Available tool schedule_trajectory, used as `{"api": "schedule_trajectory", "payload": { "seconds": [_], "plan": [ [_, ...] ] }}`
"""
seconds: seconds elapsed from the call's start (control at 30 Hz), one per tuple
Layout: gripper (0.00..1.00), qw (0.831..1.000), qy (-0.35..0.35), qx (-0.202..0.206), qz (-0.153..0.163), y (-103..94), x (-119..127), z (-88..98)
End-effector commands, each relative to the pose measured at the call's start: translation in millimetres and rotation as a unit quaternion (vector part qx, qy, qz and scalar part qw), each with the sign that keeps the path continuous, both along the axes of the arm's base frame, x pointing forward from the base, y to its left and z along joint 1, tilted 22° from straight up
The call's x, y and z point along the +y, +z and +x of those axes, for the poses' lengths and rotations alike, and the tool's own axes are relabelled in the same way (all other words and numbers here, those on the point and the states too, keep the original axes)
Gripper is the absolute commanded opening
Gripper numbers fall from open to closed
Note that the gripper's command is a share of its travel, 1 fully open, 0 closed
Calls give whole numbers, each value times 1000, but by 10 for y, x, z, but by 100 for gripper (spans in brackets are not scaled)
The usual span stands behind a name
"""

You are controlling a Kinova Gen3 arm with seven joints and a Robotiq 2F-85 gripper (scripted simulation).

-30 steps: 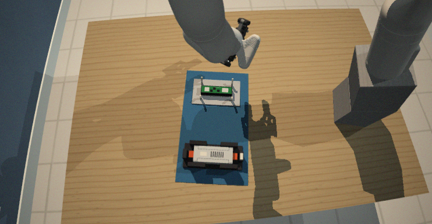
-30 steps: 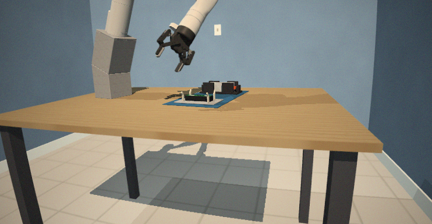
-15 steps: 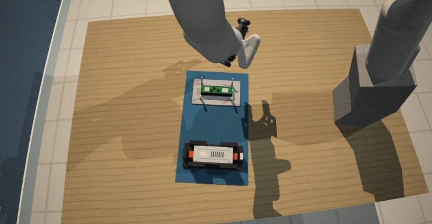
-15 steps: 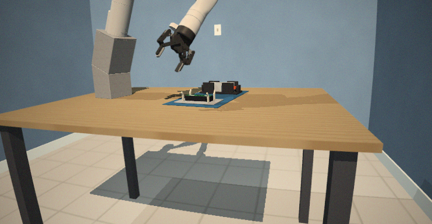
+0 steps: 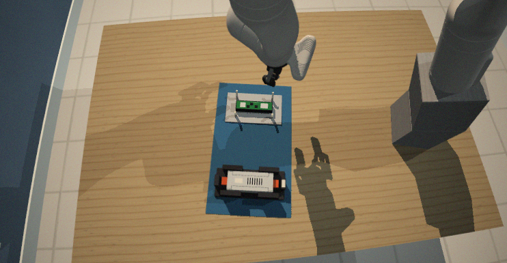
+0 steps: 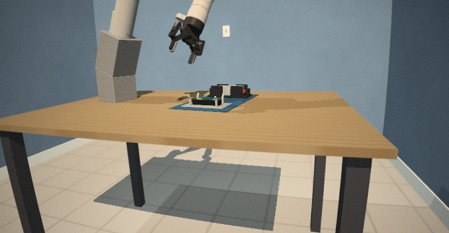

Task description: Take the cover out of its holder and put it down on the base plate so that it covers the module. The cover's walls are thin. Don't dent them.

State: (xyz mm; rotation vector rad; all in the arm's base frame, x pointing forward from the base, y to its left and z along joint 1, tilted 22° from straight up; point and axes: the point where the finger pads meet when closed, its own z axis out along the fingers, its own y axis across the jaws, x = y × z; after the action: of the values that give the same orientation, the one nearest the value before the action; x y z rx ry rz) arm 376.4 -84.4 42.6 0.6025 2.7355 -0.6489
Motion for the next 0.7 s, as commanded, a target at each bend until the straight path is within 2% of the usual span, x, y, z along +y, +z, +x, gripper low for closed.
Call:
{"api": "schedule_trajectory", "payload": {
  "seconds": [0.0, 0.33, 0.57, 0.67],
  "plan": [
    [100, 1000, 3, -4, 3, 31, 38, 21],
    [100, 994, 87, -18, 57, 306, 524, -82],
    [100, 994, 87, -18, 57, 306, 524, -82],
    [100, 991, 111, -20, 72, 373, 654, -118]
  ]
}}
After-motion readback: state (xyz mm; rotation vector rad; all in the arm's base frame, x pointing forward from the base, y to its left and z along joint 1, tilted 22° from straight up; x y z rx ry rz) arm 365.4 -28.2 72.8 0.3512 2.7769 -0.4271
